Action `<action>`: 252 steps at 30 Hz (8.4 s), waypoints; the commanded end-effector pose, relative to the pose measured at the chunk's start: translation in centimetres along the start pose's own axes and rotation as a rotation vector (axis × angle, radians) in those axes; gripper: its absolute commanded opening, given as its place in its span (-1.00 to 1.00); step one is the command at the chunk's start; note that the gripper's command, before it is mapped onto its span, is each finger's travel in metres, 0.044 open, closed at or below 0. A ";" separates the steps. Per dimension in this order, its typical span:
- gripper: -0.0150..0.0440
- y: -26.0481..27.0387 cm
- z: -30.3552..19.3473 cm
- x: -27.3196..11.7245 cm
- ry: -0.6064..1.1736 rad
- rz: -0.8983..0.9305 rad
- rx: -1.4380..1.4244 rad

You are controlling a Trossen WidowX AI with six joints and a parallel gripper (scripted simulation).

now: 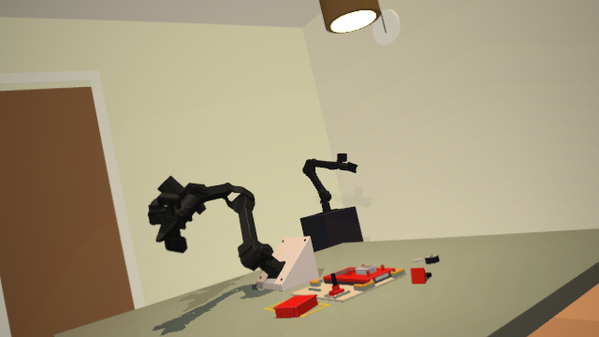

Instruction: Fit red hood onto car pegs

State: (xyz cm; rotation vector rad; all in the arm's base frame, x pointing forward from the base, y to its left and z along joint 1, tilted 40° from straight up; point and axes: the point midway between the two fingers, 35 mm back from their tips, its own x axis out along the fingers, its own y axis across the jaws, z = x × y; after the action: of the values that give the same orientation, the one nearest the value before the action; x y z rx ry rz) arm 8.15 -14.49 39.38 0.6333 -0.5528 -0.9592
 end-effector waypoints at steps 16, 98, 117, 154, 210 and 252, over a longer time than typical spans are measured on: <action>0.93 -0.6 -9.1 6.7 0.421 -0.242 -0.073; 1.00 -2.8 -37.2 4.5 0.896 -0.739 -0.853; 1.00 -3.9 -37.5 5.0 0.895 -0.739 -0.853; 1.00 -5.5 -38.1 5.8 0.893 -0.738 -0.854; -0.12 -6.2 -38.5 6.2 0.892 -0.735 -0.844; -0.49 1.0 -35.7 2.2 0.904 -0.729 -0.866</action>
State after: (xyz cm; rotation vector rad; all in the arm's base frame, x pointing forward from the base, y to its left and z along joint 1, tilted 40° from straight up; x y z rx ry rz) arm 33.88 -7.44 15.96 0.4034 0.9214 -1.3201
